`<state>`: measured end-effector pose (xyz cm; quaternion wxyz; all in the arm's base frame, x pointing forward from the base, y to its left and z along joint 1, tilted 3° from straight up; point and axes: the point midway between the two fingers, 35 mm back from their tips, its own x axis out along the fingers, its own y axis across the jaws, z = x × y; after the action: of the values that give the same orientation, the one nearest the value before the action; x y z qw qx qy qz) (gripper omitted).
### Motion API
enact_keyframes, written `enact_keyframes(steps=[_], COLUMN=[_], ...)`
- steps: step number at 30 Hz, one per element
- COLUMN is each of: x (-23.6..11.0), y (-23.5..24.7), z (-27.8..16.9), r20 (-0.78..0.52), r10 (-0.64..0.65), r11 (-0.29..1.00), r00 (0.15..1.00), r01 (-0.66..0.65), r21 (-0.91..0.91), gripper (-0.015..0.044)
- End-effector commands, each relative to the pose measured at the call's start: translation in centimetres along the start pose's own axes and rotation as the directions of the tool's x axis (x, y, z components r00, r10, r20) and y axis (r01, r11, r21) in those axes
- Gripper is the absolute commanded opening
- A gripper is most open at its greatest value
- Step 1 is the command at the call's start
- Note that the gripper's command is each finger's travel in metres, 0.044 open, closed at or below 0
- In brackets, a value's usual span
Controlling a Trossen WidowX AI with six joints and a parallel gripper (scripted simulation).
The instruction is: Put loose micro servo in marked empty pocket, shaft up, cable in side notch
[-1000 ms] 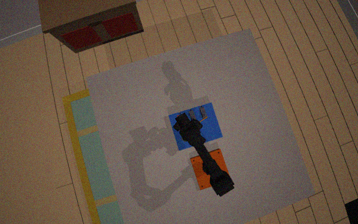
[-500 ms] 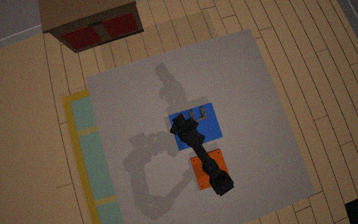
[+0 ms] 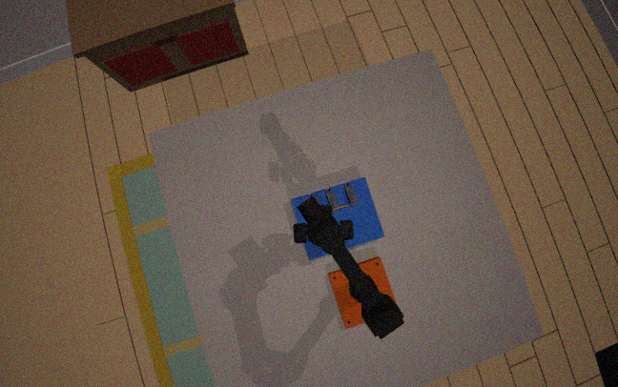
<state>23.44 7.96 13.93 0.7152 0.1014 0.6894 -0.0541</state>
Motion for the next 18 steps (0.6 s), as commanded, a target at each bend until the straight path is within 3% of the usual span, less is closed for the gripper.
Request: enact_keyframes(steps=[1, 5, 18], x=[0.0, 0.0, -0.1], y=[0.0, 0.0, 0.6], z=[0.1, 0.1, 2.7], r20=[0.004, 0.004, 0.006], r10=[-0.002, -0.002, -0.002], r11=[0.99, 0.975, 0.975], r00=[1.0, 1.0, 1.0], r01=[0.003, 0.003, 0.003], r21=[-0.142, -0.224, -0.224], gripper=[0.0, 0.0, 0.0])
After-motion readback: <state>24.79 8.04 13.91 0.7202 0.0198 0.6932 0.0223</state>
